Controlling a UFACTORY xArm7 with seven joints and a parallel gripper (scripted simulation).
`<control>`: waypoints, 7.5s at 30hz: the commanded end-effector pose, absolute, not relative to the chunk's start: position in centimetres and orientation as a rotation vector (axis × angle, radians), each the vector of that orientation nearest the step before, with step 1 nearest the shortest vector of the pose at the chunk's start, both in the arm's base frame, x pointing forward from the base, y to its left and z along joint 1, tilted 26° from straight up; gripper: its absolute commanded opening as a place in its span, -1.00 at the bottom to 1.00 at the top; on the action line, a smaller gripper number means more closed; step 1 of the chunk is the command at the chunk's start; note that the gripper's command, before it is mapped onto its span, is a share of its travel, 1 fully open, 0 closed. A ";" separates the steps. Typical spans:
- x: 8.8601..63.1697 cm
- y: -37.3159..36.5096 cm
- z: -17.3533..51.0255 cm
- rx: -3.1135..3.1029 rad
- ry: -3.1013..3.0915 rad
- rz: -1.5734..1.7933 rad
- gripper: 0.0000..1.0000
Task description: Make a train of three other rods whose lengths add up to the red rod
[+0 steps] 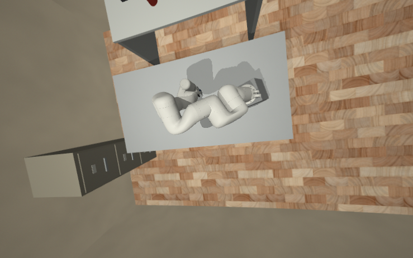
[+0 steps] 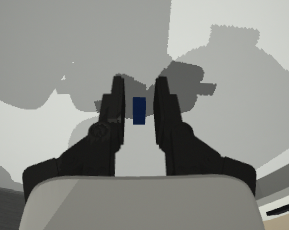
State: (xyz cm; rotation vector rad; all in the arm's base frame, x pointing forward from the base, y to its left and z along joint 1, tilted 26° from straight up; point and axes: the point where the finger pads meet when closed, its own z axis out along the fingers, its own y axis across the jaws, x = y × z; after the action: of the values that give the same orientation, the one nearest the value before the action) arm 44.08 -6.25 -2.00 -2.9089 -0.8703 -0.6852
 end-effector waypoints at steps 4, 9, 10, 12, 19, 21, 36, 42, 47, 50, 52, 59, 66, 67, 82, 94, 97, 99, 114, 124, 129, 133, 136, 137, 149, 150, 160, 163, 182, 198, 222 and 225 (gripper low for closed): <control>44.1 -6.3 -1.9 -2.910 -0.869 -0.688 -0.51; 44.0 -6.4 -1.6 -2.910 -0.869 -0.688 -0.51; 43.9 -6.4 -1.4 -2.910 -0.869 -0.688 -0.51; 43.6 -6.5 -0.8 -2.910 -0.869 -0.688 -0.51; 42.2 -7.0 2.4 -2.910 -0.869 -0.688 -0.51; 42.0 -7.1 2.9 -2.910 -0.869 -0.688 -0.51; 40.5 -7.7 6.2 -2.910 -0.869 -0.688 -0.51; 40.5 -7.7 6.2 -2.910 -0.869 -0.688 1.00; 40.5 -7.7 6.2 -2.910 -0.869 -0.688 1.00; 40.5 -7.7 6.2 -2.910 -0.869 -0.688 1.00; 40.5 -7.7 6.2 -2.910 -0.869 -0.688 1.00; 40.5 -7.6 6.2 -2.910 -0.871 -0.688 1.00; 41.6 -4.3 6.3 -2.824 -1.235 -0.657 1.00; 41.7 -3.7 6.3 -2.807 -1.291 -0.653 1.00; 43.7 3.9 7.1 -2.483 -2.014 -0.608 1.00; 44.8 10.8 8.3 -2.112 -2.522 -0.597 1.00; 45.0 12.9 8.7 -1.990 -2.653 -0.598 1.00; 45.0 14.3 9.1 -1.910 -2.733 -0.600 1.00; 45.1 16.2 9.5 -1.795 -2.837 -0.605 -0.51; 45.1 16.2 9.5 -1.795 -2.837 -0.605 -0.51; 45.1 16.2 9.5 -1.795 -2.837 -0.605 -0.51; 45.1 16.2 9.5 -1.795 -2.837 -0.605 -0.51; 45.1 16.2 9.5 -1.795 -2.837 -0.605 -0.51; 45.1 16.2 9.5 -1.795 -2.837 -0.605 -0.51; 45.1 16.2 9.4 -1.795 -2.837 -0.605 -0.51; 45.1 16.2 9.3 -1.795 -2.837 -0.605 -0.51; 45.4 16.3 8.8 -1.795 -2.837 -0.605 -0.51; 45.6 16.4 8.4 -1.795 -2.837 -0.605 -0.51; 46.6 16.8 6.1 -1.795 -2.837 -0.605 -0.51; 47.2 17.0 4.9 -1.795 -2.837 -0.605 -0.51; 47.2 17.0 4.8 -1.795 -2.837 -0.605 -0.51; 47.2 17.0 4.8 -1.795 -2.837 -0.605 -0.51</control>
State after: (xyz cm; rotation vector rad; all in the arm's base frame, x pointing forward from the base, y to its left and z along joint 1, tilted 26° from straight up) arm 47.14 16.95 4.69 -1.7945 -2.8370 -0.6006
